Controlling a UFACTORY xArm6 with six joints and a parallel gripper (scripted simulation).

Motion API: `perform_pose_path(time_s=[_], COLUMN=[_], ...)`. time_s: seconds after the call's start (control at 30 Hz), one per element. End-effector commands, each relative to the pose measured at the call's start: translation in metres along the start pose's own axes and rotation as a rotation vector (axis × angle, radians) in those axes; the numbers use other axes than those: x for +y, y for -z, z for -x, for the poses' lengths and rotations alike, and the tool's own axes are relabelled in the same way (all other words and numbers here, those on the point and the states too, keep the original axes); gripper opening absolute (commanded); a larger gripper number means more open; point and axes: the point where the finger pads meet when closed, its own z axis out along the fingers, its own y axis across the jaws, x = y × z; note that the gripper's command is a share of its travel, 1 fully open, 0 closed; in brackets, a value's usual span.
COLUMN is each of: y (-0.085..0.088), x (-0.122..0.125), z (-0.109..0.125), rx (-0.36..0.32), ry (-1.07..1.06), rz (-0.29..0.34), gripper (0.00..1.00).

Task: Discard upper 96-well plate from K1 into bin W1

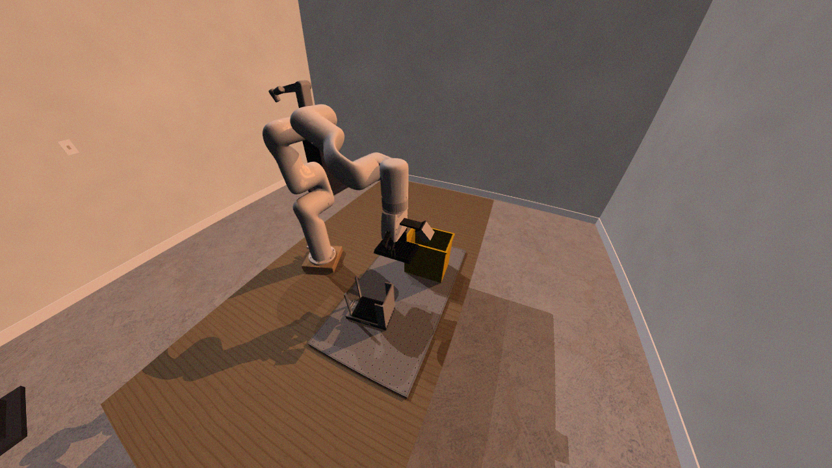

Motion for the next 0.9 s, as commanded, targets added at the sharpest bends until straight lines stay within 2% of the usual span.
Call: perform_pose_path(time_s=[0.0,0.87], y=[0.001,-0.003], x=[-0.017,-0.086], z=[-0.007,-0.032], rx=[0.004,0.004], ry=[0.0,0.0], rz=[0.001,0.0], gripper=[0.0,0.0])
